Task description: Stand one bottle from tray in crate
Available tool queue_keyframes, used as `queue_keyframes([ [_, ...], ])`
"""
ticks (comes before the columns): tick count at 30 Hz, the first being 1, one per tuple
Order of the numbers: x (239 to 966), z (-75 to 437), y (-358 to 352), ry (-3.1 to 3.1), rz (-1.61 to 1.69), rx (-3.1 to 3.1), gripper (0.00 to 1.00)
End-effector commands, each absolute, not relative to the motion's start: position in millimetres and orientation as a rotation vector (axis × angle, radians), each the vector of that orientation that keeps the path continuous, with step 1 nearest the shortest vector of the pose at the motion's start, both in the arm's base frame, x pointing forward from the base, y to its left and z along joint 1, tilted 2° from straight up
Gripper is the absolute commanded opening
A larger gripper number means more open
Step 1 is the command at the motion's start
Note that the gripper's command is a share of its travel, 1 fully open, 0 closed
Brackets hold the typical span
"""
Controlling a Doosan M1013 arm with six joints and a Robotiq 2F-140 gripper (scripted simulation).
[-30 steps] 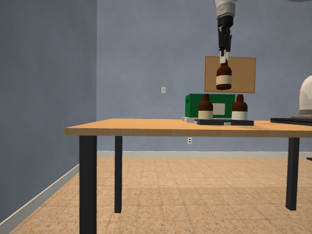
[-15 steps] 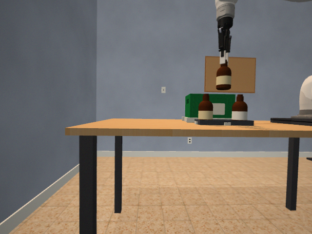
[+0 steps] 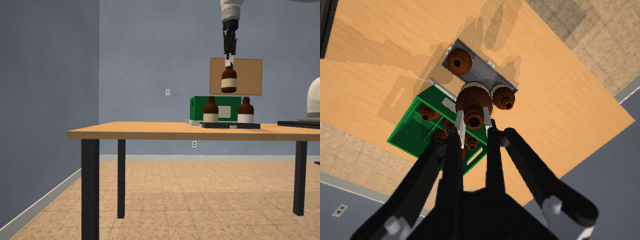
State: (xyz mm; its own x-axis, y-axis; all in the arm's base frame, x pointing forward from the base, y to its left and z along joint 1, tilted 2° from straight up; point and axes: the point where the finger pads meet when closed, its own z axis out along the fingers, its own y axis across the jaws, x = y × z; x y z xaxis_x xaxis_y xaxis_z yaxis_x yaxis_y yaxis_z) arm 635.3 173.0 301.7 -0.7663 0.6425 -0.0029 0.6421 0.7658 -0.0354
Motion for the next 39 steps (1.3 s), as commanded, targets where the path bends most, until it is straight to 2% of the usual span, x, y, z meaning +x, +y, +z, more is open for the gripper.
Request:
queue_keyframes([
  [1,634,302,169,-2.943,0.053,-1.070,0.00],
  [39,618,304,97,-2.943,0.053,-1.070,0.00],
])
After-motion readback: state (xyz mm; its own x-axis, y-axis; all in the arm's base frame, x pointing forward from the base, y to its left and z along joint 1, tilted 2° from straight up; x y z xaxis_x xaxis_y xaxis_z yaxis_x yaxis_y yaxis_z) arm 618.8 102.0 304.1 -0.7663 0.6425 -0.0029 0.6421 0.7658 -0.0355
